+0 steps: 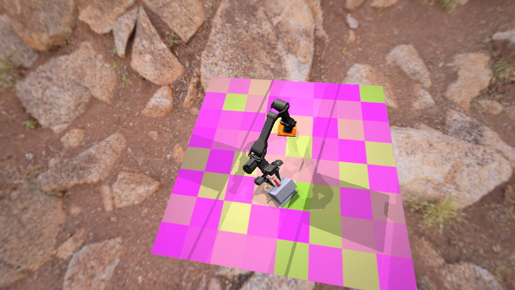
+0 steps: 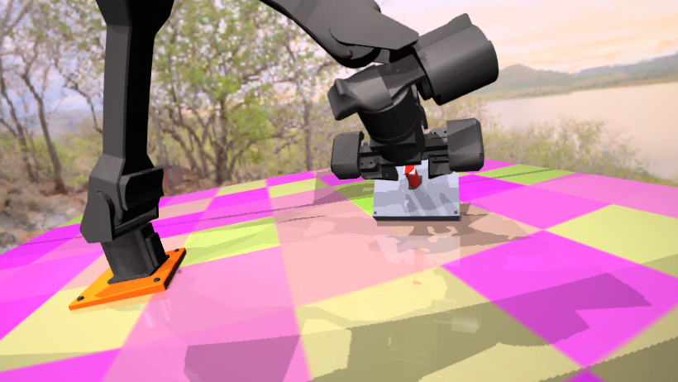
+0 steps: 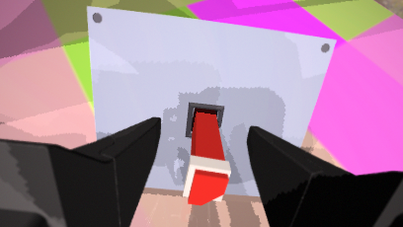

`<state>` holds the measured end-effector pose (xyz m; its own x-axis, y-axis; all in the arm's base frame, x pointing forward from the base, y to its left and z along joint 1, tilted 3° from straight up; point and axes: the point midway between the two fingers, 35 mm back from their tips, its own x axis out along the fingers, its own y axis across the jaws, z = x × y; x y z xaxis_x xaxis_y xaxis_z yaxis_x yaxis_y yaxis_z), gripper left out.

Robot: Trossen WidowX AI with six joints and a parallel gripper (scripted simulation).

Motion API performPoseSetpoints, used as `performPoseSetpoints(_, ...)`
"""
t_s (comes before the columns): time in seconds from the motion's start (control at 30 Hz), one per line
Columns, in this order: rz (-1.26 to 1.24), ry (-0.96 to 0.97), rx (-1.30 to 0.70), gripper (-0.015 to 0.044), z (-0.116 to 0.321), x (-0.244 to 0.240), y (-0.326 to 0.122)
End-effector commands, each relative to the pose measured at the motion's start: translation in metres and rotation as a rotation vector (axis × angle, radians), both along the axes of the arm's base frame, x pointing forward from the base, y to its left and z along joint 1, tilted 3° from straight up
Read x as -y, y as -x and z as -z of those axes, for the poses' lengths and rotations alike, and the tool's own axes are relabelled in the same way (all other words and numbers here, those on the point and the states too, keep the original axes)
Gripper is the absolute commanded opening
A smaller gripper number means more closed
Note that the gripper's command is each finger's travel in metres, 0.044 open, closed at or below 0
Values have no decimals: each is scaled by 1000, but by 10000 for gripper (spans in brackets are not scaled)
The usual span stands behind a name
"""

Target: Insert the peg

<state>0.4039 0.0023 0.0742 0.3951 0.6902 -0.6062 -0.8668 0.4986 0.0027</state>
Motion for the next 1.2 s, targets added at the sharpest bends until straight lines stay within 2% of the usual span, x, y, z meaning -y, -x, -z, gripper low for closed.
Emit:
performPoseSetpoints(0.0,0,1,0,341,0,0,0)
performPoseSetpoints(0.13,0,2,-1,440,-2,4,1)
performPoseSetpoints(1.17,5,8,-14,440,-34,46,20)
